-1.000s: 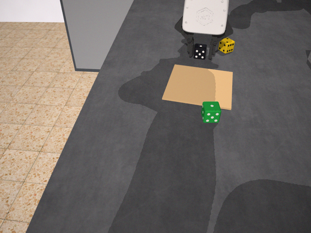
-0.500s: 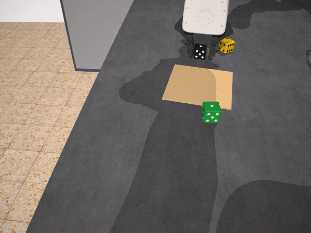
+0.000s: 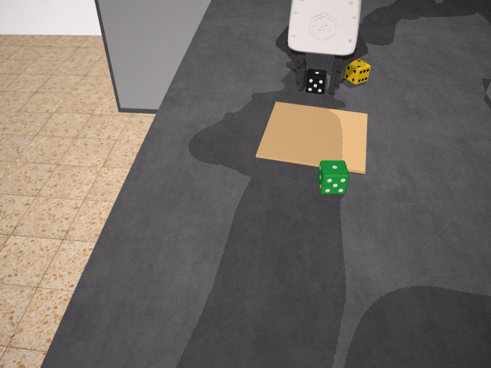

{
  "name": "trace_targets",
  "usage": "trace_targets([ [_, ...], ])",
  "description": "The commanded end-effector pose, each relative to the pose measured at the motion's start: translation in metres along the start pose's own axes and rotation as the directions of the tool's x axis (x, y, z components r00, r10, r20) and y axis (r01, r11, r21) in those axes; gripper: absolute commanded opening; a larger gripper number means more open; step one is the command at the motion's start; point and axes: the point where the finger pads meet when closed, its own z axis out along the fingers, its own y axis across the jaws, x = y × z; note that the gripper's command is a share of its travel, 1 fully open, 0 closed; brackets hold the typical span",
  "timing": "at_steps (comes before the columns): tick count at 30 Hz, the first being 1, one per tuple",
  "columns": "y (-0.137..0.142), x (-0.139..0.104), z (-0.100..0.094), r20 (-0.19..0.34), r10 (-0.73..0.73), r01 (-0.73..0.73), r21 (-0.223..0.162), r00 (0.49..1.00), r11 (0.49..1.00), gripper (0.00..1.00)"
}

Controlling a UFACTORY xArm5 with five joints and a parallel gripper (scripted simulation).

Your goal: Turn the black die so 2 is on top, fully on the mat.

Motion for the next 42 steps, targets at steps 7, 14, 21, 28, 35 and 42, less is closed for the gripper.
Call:
trace_targets([
  [7, -0.001, 0.0, -0.001, 0.0, 0.0, 0.0, 0.003, 1.0, 1.0, 0.27],
  [14, -0.001, 0.0, -0.001, 0.0, 0.0, 0.0, 0.003, 1.0, 1.0, 0.27],
  [21, -0.001, 0.0, -0.001, 0.0, 0.0, 0.0, 0.003, 1.0, 1.0, 0.27],
  [28, -0.001, 0.0, -0.001, 0.0, 0.0, 0.0, 0.003, 1.0, 1.0, 0.27],
  [35, -0.001, 0.0, -0.001, 0.0, 0.0, 0.0, 0.003, 1.0, 1.0, 0.27],
  [42, -0.001, 0.0, -0.015, 0.0, 0.0, 0.0, 0.003, 1.0, 1.0, 0.27],
])
